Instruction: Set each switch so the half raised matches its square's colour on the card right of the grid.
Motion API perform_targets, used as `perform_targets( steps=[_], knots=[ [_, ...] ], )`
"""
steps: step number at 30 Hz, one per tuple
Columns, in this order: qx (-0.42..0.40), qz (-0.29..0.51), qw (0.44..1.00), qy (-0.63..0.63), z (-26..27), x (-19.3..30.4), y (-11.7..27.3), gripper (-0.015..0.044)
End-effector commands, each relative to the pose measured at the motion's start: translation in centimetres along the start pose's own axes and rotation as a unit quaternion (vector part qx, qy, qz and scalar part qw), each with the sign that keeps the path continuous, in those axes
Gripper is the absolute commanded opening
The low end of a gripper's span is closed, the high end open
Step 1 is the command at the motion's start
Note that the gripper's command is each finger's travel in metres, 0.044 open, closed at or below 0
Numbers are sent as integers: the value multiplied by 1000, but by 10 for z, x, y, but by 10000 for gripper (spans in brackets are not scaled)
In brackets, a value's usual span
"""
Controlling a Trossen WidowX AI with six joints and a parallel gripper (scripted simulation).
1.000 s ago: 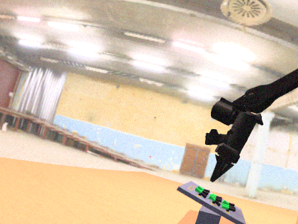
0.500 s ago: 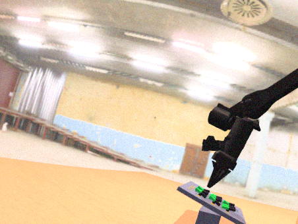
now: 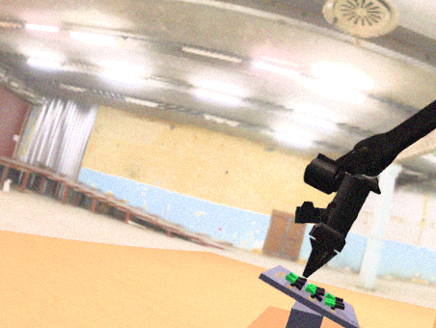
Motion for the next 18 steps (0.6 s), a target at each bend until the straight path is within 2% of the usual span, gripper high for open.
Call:
perform_targets(
  steps=[1,18],
  knots=[
    [-1,-1,1000,-2,0,0,0,0],
    [-1,-1,1000,-2,0,0,-2,0]
  ],
)
Point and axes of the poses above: the point midway between the two fingers, 35 mm back from their tips, its own y axis back along the fingers, its own z axis across the jaws, x = y × z, the point moved 4 cm from there along y, back along the fingers, and after that the axes turned 13 degrees about y, right-handed, at the moved point
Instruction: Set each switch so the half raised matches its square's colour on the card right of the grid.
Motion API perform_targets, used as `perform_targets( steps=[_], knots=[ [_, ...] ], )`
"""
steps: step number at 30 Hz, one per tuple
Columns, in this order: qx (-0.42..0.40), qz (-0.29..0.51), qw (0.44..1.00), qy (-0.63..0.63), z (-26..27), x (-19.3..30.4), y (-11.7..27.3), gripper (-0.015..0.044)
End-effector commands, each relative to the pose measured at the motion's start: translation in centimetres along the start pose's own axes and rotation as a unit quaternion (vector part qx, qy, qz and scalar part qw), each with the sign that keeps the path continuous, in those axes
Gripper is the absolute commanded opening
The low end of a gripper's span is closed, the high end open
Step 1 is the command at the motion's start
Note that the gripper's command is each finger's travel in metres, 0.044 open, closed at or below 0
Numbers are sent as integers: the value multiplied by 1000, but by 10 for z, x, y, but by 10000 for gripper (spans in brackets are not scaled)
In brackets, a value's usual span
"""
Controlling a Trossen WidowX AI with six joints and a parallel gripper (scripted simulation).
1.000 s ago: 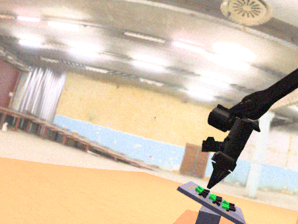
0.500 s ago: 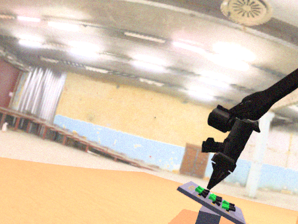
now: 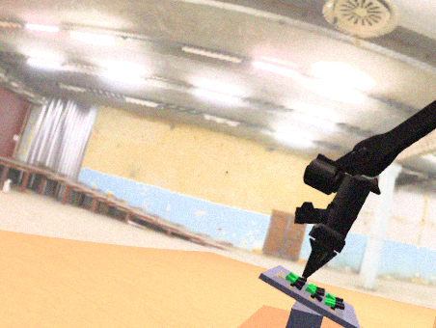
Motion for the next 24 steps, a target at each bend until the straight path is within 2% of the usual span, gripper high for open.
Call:
perform_targets(
  steps=[1,24],
  knots=[
    [-1,-1,1000,-2,0,0,-1,0],
    [-1,-1,1000,-2,0,0,-4,0]
  ],
)
Point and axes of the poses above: the point midway between the two fingers, 35 mm back from their tips, its own y axis back along the fingers, its own z axis across the jaws, x = y × z, the point moved 4 cm from there along y, back along the fingers, and after that the axes turned 13 degrees about y, right-handed, at the moved point
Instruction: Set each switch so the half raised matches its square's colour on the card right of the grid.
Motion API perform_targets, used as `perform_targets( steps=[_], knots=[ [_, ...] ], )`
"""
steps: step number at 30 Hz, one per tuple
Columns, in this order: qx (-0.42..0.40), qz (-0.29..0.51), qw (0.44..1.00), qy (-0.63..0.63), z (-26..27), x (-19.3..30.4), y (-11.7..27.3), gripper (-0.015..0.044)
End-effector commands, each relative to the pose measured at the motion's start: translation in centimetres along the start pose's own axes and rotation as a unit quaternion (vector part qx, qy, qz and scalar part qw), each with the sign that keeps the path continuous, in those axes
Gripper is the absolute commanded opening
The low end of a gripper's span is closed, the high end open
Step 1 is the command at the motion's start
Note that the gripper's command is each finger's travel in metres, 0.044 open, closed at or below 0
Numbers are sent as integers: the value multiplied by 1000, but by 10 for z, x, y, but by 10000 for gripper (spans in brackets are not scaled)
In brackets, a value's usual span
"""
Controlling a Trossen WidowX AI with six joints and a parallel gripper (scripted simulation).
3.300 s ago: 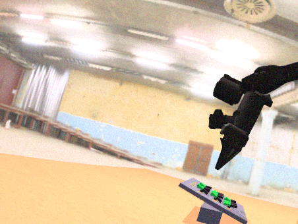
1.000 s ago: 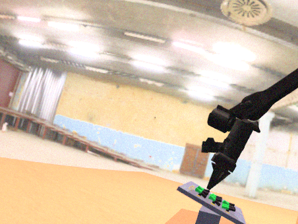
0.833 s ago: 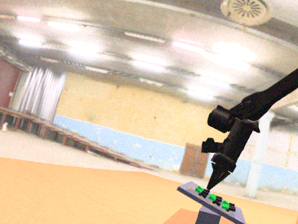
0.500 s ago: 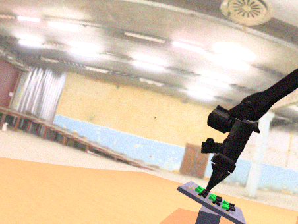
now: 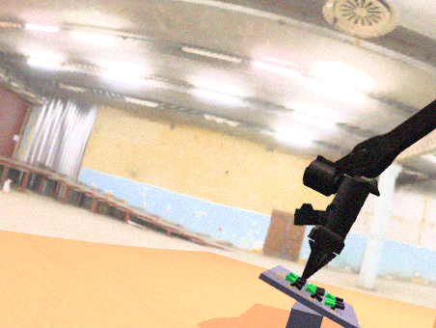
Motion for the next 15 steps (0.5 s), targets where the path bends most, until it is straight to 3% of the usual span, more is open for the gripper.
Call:
perform_targets(
  steps=[1,10,15],
  knots=[
    [0,-1,1000,-1,0,0,-1,0],
    [0,0,1000,0,0,-1,1,0],
    [-3,11,1000,-1,-1,-4,60,0]
  ],
)
Point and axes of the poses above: the point midway between the two fingers, 35 mm back from their tips, its own y axis back along the fingers, its own z axis across the jaws, x = y × z, the point moved 4 cm from there along y, back along the fingers, and after that the axes turned 13 degrees about y, right-handed, at the moved point
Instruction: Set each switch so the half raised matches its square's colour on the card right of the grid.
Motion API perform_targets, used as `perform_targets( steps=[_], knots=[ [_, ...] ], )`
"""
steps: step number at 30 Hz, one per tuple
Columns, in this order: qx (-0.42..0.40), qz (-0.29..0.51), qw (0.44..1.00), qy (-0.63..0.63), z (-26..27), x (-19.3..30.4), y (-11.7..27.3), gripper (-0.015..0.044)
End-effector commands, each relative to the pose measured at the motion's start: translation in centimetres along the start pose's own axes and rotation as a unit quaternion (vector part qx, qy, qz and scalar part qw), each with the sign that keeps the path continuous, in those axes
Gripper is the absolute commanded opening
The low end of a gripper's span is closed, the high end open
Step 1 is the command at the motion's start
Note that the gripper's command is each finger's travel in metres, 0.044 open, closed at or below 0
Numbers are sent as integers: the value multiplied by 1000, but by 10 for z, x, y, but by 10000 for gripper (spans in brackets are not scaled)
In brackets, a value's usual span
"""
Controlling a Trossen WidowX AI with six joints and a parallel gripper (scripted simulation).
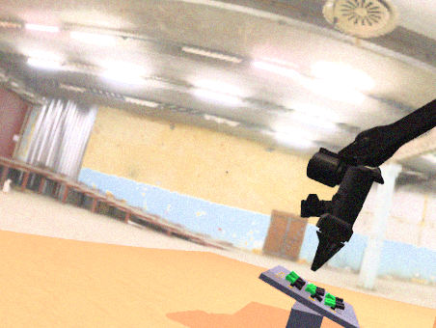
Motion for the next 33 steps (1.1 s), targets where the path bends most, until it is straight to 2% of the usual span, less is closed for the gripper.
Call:
perform_targets(
  steps=[1,6,13,18,22,33],
  knots=[
    [7,-7,1000,2,-1,-4,39,0],
    [7,-7,1000,2,1,-4,39,0],
    [3,-7,1000,1,70,1,38,0],
    [3,-7,1000,1,72,1,35,0],
    [0,5,1000,1,71,-1,3,0],
    [0,5,1000,1,71,-1,-7,0]
  ],
)
Point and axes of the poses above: the point midway between the two fingers, 35 mm back from their tips, its own y axis back along the fingers, its own z axis across the jaws, x = y × z, the point moved 4 cm from there along y, back along the fingers, and after that the axes turned 13 degrees about y, right-handed, at the moved point
